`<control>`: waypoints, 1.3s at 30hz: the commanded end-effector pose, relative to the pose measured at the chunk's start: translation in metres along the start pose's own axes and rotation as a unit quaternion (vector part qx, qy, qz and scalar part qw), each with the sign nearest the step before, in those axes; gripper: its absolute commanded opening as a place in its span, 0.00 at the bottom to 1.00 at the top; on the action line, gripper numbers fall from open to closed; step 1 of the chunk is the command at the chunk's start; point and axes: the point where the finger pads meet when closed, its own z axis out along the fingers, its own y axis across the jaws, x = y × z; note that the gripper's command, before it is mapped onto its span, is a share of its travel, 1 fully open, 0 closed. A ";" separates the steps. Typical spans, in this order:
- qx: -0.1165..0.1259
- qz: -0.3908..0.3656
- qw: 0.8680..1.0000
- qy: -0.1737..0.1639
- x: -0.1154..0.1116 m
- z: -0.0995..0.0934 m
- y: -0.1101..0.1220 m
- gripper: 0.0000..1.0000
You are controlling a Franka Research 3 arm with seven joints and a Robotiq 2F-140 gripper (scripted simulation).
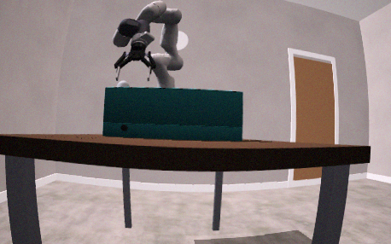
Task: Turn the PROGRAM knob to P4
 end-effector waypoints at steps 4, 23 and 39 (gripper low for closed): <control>0.001 0.003 1.000 0.000 0.001 0.000 -0.001 1.00; 0.001 0.003 1.000 0.000 -0.007 0.000 -0.001 0.44; 0.001 0.003 1.000 0.000 -0.037 0.000 -0.005 0.44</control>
